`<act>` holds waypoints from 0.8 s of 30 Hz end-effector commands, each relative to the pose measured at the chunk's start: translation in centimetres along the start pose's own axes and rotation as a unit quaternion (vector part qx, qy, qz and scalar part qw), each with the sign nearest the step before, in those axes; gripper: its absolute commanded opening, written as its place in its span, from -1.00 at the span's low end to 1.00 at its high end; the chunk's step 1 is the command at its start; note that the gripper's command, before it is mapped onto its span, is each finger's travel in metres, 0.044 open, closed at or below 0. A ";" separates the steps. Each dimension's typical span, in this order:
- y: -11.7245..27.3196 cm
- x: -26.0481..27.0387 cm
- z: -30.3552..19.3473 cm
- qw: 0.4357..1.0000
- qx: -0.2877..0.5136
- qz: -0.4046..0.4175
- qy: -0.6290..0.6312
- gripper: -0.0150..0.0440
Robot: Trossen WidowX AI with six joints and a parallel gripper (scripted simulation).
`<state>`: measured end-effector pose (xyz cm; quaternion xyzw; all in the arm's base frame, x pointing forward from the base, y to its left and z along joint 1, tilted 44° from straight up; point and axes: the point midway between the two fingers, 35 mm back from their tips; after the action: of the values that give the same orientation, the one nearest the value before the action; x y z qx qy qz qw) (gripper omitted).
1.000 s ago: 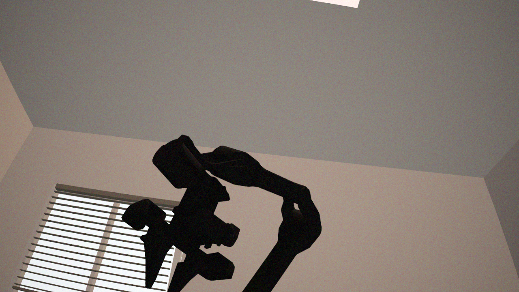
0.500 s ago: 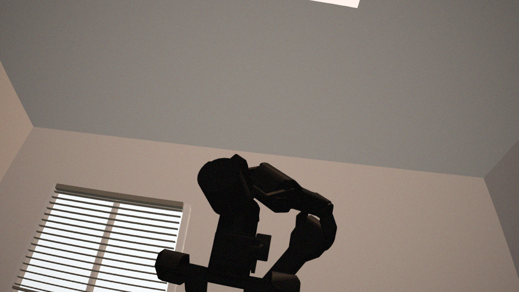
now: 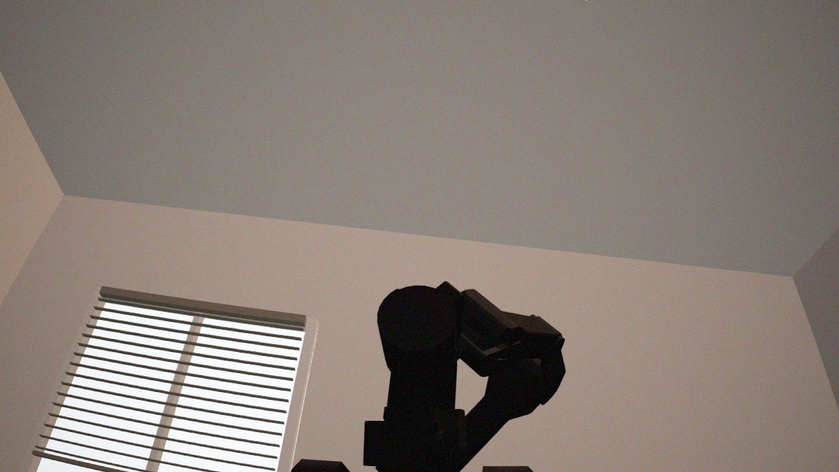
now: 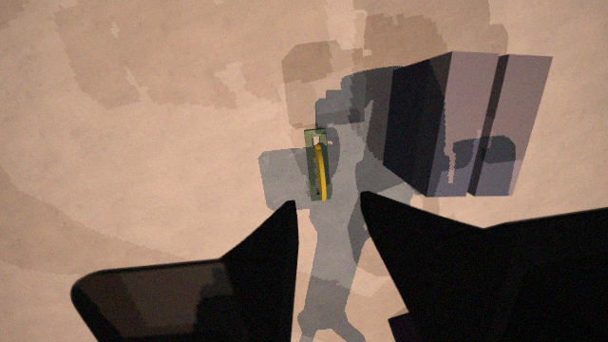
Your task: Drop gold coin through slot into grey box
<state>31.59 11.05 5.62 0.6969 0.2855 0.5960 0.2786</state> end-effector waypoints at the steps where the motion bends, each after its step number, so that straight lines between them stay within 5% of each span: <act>1: -2.0 0.0 -0.6 1.000 0.013 0.001 -0.005 0.05; 24: -5.5 -0.2 -0.7 1.000 0.013 0.001 -0.005 0.05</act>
<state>30.74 14.37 2.18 0.6990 0.2896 0.5941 0.2732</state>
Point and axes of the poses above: the point midway between the two fingers, 35 mm back from their tips, its own y axis back along the fingers, its own x axis across the jaws, z = x × y
